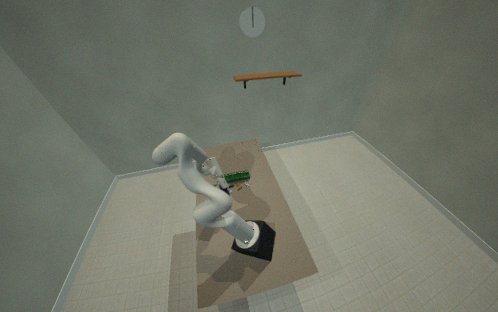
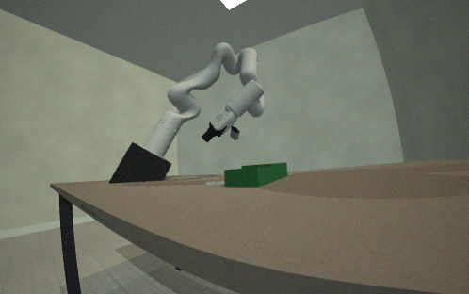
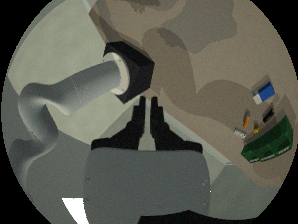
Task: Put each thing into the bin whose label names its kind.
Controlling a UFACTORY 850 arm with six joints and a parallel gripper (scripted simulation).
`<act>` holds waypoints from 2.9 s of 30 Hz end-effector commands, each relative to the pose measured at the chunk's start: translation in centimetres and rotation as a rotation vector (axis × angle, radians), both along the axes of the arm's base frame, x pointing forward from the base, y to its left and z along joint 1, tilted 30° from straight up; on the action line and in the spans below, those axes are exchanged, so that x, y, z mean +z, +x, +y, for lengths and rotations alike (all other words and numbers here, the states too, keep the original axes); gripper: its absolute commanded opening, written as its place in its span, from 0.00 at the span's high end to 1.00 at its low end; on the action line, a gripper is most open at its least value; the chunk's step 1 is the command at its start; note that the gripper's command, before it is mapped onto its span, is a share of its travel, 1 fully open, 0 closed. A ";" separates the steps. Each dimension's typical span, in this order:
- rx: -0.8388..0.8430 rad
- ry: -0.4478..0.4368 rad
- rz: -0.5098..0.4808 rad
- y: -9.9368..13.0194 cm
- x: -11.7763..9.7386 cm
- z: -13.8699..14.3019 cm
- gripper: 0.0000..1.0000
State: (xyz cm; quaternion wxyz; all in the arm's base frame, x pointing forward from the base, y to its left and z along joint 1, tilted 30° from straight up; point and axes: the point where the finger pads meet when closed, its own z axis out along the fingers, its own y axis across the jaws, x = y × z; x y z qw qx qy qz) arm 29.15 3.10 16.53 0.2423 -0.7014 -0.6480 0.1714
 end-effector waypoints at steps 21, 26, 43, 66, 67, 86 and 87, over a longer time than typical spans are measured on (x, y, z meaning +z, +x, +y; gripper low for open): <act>-0.786 0.005 -0.150 8.7 0.8 -2.1 0.93; -0.960 0.004 -0.174 10.6 1.2 -3.4 0.93; -1.452 0.006 -0.225 16.0 2.8 -9.2 0.93; -1.609 -0.006 -0.207 21.9 -1.0 -12.7 0.93; -1.609 -0.006 -0.207 21.9 -1.0 -12.7 0.93; -1.609 -0.006 -0.207 31.6 -9.7 -16.3 0.93; -1.609 -0.006 -0.207 31.6 -9.7 -16.3 0.93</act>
